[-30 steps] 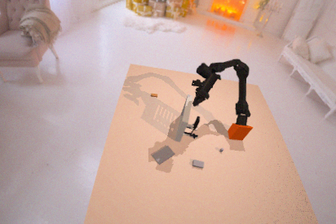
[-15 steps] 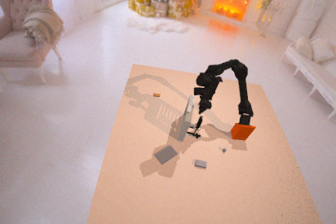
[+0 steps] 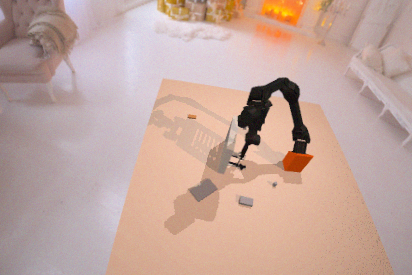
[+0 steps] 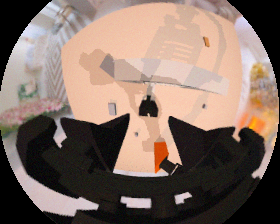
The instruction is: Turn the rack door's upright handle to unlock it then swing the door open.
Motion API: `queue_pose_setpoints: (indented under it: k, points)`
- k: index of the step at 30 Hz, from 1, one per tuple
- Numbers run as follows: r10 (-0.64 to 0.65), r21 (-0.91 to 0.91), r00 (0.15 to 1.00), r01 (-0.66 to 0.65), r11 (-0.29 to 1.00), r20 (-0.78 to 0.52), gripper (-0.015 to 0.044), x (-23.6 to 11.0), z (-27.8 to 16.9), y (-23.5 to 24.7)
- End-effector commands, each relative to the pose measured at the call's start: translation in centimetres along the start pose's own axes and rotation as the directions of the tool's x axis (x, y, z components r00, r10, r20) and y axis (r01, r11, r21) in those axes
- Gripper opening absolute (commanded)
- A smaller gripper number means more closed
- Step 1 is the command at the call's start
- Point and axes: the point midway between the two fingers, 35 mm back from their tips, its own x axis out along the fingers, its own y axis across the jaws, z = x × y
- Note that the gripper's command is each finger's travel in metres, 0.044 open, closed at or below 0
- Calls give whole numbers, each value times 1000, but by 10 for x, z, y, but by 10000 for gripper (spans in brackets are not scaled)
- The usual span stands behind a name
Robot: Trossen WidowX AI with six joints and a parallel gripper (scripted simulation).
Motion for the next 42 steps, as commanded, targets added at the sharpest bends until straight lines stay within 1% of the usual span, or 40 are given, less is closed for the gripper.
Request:
queue_pose_setpoints:
  k: [1, 8, 42]
  points:
    - [-76, -11, 997, 76, 997, -10, 293, 3, -3, 4]
    - [-79, -11, 997, 79, 997, -10, 293, 5, -3, 4]
    - [-80, -11, 997, 80, 997, -9, 293, 61, -3, 0]
